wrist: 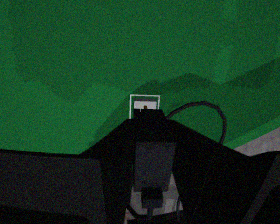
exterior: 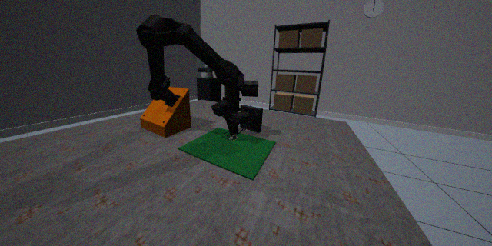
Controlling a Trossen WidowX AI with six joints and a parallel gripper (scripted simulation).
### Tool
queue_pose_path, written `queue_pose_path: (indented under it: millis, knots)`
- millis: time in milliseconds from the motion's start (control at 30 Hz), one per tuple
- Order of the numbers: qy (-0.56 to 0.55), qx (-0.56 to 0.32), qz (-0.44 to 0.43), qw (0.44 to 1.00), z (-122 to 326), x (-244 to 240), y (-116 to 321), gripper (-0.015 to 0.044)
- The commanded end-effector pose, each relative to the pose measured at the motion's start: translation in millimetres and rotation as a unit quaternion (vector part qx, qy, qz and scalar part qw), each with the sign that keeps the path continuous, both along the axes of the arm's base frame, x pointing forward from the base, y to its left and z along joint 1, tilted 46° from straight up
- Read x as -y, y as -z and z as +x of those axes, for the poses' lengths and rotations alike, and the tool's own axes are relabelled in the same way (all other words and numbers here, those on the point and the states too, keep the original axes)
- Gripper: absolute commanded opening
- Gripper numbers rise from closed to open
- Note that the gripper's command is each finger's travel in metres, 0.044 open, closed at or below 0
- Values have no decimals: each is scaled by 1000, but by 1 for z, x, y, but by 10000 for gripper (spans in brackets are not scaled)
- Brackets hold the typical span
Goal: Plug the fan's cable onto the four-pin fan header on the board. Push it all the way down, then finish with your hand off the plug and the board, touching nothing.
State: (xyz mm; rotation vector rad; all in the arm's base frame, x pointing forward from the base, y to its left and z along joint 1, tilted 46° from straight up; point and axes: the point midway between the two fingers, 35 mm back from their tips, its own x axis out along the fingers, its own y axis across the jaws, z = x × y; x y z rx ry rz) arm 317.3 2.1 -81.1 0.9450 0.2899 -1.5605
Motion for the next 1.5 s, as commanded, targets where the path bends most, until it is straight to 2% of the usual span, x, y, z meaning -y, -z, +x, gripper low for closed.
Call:
queue_pose_path:
  millis: [0,1467]
  knots:
    - [-2,-3,-3,1000,-1,1,0,0]
    - [-2,-3,-3,1000,1,13,12,0]
